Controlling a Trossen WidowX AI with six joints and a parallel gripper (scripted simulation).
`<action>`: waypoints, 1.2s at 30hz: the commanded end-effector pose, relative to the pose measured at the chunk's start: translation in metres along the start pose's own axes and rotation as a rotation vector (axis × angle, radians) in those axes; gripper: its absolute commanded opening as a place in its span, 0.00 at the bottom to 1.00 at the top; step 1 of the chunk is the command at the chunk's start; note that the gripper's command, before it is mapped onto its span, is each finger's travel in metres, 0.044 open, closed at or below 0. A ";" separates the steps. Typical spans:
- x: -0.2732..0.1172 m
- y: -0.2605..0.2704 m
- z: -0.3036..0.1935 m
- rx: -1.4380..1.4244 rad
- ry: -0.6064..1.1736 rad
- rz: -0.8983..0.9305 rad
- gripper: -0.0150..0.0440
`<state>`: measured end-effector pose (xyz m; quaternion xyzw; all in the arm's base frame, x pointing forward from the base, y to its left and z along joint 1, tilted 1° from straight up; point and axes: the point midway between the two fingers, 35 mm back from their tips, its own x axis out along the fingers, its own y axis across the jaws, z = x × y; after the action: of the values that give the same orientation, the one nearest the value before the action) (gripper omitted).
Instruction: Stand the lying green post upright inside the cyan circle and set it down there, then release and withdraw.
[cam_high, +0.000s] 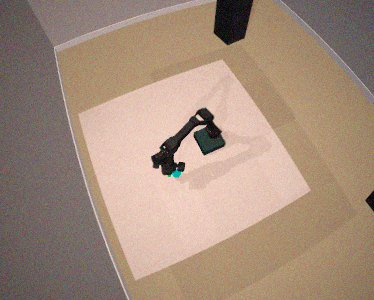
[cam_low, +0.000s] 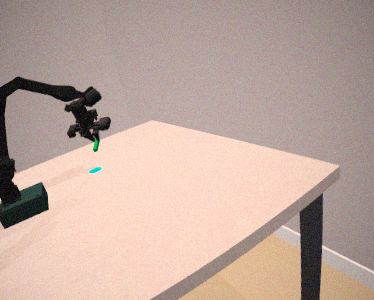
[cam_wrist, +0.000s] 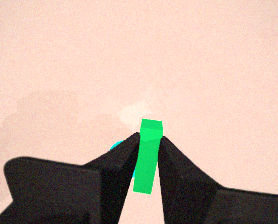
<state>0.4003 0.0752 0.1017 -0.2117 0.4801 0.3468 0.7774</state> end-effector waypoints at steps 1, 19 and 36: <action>0.002 -0.001 0.000 0.015 -0.028 0.004 0.29; 0.009 -0.010 0.003 0.050 -0.153 0.006 0.29; 0.012 -0.017 0.004 0.075 -0.268 0.010 0.29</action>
<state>0.4188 0.0710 0.0941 -0.1402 0.3917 0.3564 0.8366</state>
